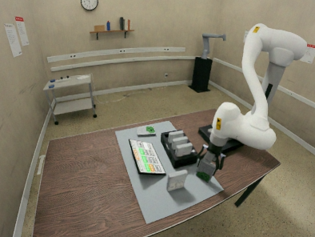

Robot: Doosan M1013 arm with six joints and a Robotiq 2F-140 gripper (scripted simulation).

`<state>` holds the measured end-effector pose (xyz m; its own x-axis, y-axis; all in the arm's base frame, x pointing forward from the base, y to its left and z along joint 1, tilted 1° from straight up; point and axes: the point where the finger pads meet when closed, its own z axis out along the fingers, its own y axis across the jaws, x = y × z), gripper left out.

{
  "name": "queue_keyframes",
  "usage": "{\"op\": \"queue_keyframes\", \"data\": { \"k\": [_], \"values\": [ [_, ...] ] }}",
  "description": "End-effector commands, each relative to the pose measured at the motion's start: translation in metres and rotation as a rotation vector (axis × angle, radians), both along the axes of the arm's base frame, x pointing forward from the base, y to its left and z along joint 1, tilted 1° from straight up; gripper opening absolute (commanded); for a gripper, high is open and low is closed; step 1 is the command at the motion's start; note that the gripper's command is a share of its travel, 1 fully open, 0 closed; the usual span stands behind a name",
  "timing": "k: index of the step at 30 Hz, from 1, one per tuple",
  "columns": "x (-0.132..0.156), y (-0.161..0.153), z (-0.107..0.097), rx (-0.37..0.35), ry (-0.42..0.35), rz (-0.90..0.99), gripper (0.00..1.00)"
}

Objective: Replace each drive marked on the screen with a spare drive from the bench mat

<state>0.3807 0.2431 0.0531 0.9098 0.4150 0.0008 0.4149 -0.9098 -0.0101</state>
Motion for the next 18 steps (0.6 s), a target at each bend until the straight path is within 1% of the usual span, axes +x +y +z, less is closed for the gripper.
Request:
{"op": "queue_keyframes", "data": {
  "k": [1, 3, 4, 18],
  "values": [
    [0.0004, 0.0003, 0.0008, 0.001, -0.001, 0.0, 0.7],
    [0.0004, 0.0003, 0.001, 0.001, -0.001, 0.0, 0.7],
    [0.0004, 0.0003, 0.001, 0.001, -0.001, 0.0, 0.1],
    [0.0004, 0.0003, 0.001, 0.001, -0.001, 0.0, 0.1]
  ]
}}
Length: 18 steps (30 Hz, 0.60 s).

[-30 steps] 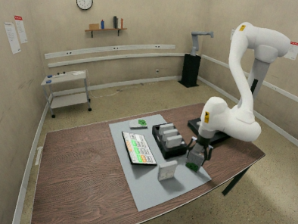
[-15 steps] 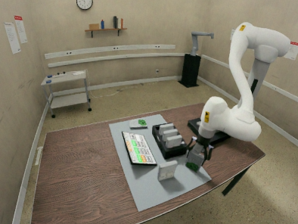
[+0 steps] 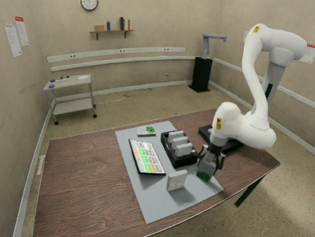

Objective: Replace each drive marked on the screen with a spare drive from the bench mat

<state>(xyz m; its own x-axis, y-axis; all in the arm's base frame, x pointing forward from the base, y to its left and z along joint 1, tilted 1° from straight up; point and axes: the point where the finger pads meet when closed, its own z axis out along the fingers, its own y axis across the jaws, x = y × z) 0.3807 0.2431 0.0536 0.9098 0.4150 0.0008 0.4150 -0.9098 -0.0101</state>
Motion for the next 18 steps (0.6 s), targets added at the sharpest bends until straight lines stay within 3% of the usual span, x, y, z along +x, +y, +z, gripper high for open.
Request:
{"op": "queue_keyframes", "data": {
  "k": [1, 18],
  "values": [
    [0.0004, 0.0003, 0.0005, 0.001, -0.001, 0.0, 0.1],
    [0.0004, 0.0002, 0.0079, 0.001, -0.001, 0.0, 0.1]
  ]
}}
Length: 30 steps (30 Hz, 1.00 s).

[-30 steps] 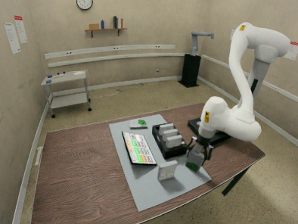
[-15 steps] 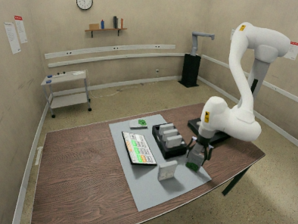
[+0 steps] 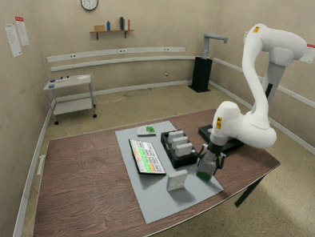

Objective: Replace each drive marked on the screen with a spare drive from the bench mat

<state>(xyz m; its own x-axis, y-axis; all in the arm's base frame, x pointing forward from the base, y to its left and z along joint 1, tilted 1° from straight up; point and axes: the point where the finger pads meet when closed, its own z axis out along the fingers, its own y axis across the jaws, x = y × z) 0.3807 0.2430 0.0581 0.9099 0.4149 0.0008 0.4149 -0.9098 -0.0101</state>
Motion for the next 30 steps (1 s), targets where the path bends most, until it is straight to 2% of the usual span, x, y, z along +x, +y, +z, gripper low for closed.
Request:
{"op": "queue_keyframes", "data": {
  "k": [1, 12, 23, 25, 30],
  "values": [
    [0.0, 0.0, 0.005, 0.001, -0.001, 0.0, 0.1],
    [0.0, 0.0, 0.021, 0.001, -0.001, 0.0, 0.1],
    [0.001, 0.0, 0.054, 0.001, -0.001, 0.0, 0.1],
    [0.001, 0.0, 0.054, 0.001, -0.001, 0.0, 0.1],
    [0.001, 0.0, 0.073, 0.001, -0.001, 0.0, 0.1]
  ]
}}
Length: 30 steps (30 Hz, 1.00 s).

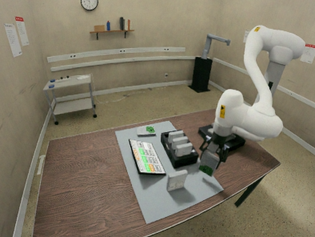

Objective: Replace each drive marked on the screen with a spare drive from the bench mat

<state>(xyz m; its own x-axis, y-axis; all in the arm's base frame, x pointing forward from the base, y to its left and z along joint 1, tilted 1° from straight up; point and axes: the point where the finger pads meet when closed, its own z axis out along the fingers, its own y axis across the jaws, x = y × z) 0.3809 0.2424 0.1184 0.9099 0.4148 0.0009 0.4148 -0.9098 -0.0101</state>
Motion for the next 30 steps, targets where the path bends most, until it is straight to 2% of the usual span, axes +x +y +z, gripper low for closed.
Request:
{"op": "queue_keyframes", "data": {
  "k": [1, 10, 12, 26, 30],
  "values": [
    [0.0, 0.0, 0.016, 0.001, -0.001, 0.0, 0.1],
    [0.0, 0.0, 0.05, 0.001, -0.001, 0.0, 0.1],
    [0.0, 0.0, 0.05, 0.001, -0.001, 0.0, 0.1],
    [0.001, -0.001, 0.094, 0.001, -0.001, 0.0, 0.1],
    [0.001, -0.001, 0.099, 0.001, -0.001, 0.0, 0.1]
  ]
}}
